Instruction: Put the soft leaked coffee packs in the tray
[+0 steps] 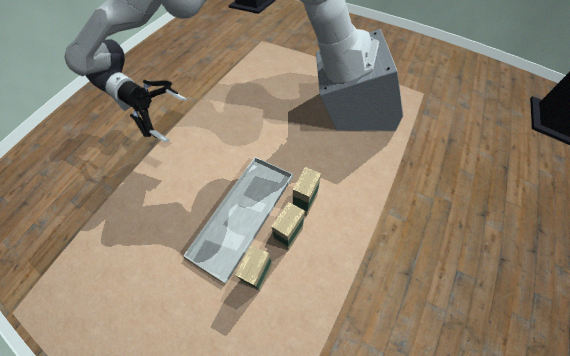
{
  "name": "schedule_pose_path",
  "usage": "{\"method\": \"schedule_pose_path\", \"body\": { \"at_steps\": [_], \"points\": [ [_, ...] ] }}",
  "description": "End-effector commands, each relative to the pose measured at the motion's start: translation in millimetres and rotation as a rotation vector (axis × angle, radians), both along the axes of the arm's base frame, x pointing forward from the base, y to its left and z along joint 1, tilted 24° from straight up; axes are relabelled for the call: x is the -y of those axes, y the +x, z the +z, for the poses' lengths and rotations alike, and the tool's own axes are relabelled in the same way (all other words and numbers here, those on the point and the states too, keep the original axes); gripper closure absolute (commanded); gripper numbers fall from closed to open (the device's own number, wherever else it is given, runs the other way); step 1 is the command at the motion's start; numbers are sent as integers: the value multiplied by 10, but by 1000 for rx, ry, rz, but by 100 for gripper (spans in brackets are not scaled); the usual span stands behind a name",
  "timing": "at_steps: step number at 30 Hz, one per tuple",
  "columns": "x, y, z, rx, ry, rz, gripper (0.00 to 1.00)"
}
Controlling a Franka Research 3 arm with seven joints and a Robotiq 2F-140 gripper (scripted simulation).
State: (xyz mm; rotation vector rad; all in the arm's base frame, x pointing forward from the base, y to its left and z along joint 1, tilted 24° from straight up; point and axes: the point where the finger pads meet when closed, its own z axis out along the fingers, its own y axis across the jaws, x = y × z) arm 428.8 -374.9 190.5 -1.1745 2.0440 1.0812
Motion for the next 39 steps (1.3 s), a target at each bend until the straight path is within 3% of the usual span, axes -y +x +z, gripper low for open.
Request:
{"method": "schedule_pose_path", "body": {
  "at_steps": [1, 21, 25, 31, 39],
  "points": [
    [0, 0, 1, 0, 0, 0, 0],
    [-15, 31, 20, -1, -2, -5, 0],
    [-117, 218, 134, -11, -11, -31, 0],
    [-530, 754, 496, -47, -38, -102, 0],
    [-530, 754, 496, -47, -38, -102, 0]
  ]
}}
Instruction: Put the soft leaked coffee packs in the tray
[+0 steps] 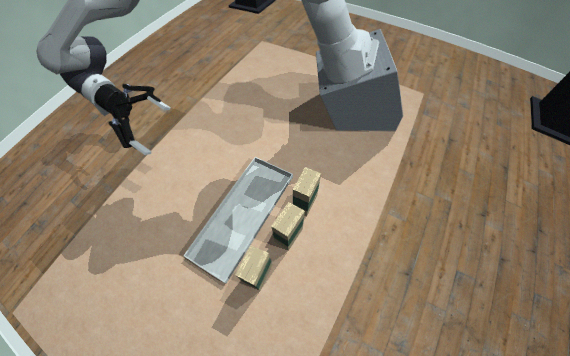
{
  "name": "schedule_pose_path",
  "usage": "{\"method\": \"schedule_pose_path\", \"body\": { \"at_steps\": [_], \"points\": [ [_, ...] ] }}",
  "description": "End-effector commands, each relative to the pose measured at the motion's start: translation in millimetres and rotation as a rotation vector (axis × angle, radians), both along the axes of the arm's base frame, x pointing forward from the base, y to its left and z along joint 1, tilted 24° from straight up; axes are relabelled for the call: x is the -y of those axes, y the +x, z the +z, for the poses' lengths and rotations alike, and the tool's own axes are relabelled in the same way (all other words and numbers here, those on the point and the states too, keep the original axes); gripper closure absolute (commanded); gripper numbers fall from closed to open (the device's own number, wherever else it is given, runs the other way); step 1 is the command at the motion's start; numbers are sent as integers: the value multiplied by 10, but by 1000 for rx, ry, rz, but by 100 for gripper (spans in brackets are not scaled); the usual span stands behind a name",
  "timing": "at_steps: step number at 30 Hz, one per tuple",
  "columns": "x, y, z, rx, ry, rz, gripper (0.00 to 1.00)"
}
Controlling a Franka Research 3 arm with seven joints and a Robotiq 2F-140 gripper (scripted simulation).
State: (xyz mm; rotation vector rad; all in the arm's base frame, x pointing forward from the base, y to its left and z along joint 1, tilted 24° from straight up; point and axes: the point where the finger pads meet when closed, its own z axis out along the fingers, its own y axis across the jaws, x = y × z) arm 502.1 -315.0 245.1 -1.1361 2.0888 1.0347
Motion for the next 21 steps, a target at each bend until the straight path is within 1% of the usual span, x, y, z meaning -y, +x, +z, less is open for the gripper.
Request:
{"method": "schedule_pose_path", "body": {
  "at_steps": [1, 15, 16, 21],
  "points": [
    [68, 20, -50, -41, -6, -57, 0],
    [68, 20, -50, -41, -6, -57, 0],
    [-77, 160, 52, -53, -14, -75, 0],
    [-77, 160, 52, -53, -14, -75, 0]
  ]
}}
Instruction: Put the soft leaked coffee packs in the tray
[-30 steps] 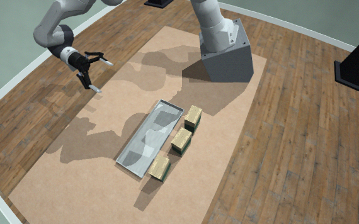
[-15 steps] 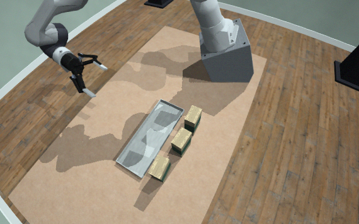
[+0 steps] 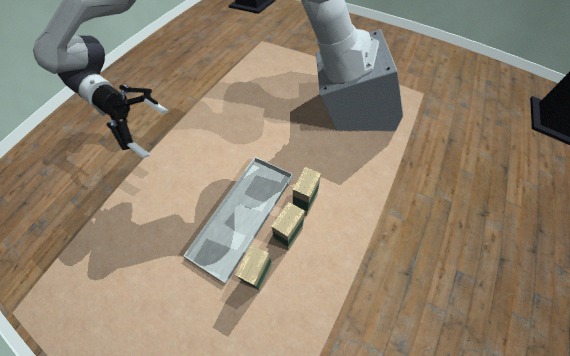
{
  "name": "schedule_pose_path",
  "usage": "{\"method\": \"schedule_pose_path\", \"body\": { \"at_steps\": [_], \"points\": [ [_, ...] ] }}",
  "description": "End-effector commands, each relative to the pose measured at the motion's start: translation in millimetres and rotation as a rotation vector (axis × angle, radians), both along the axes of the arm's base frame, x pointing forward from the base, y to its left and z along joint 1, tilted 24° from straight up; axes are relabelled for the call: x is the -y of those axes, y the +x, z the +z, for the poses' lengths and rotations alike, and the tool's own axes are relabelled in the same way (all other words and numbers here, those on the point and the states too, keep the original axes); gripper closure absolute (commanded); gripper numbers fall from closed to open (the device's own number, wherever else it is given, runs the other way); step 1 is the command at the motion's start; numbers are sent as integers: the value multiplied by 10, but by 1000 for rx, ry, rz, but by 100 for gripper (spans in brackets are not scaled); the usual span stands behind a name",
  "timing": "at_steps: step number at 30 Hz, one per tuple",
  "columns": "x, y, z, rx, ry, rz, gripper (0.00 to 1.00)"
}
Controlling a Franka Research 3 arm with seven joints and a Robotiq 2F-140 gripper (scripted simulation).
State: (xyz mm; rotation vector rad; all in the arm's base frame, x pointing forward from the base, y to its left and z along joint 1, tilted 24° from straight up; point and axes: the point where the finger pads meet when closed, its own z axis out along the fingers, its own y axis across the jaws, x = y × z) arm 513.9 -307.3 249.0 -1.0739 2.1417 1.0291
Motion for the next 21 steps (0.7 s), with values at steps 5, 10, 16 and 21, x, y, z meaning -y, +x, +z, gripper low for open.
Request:
{"method": "schedule_pose_path", "body": {
  "at_steps": [5, 10, 16, 21],
  "points": [
    [0, 42, 14, -18, -3, -26, 0],
    [0, 42, 14, -18, -3, -26, 0],
    [-172, 187, 124, -32, -12, -44, 0],
    [-172, 187, 124, -32, -12, -44, 0]
  ]
}}
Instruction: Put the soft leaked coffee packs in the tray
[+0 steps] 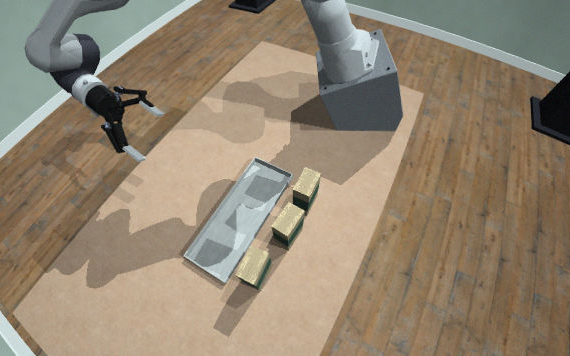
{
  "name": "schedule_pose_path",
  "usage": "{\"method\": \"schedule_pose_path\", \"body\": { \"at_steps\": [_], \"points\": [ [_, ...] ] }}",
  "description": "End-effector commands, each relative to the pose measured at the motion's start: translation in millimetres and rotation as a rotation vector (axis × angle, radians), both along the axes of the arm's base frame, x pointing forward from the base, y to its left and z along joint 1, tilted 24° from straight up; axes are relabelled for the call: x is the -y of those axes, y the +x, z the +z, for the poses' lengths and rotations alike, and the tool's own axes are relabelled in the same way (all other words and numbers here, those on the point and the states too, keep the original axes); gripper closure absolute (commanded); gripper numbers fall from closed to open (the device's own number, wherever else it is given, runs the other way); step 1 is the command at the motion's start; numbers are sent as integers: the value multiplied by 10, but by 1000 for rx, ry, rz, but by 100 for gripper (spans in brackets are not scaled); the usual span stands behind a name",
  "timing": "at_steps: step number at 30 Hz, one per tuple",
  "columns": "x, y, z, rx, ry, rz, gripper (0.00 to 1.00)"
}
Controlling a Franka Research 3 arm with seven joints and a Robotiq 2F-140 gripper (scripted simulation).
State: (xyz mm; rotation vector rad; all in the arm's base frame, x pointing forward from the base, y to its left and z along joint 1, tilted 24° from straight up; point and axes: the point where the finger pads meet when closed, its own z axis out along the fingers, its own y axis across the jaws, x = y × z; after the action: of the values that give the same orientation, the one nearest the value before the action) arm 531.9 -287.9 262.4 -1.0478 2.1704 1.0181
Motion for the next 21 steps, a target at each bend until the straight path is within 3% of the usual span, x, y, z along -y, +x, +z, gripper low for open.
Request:
{"method": "schedule_pose_path", "body": {
  "at_steps": [1, 6, 7, 21],
  "points": [
    [23, 7, -11, -16, 0, -21, 0],
    [23, 7, -11, -16, 0, -21, 0],
    [-178, 152, 104, -33, -11, -40, 0],
    [-178, 152, 104, -33, -11, -40, 0]
  ]
}}
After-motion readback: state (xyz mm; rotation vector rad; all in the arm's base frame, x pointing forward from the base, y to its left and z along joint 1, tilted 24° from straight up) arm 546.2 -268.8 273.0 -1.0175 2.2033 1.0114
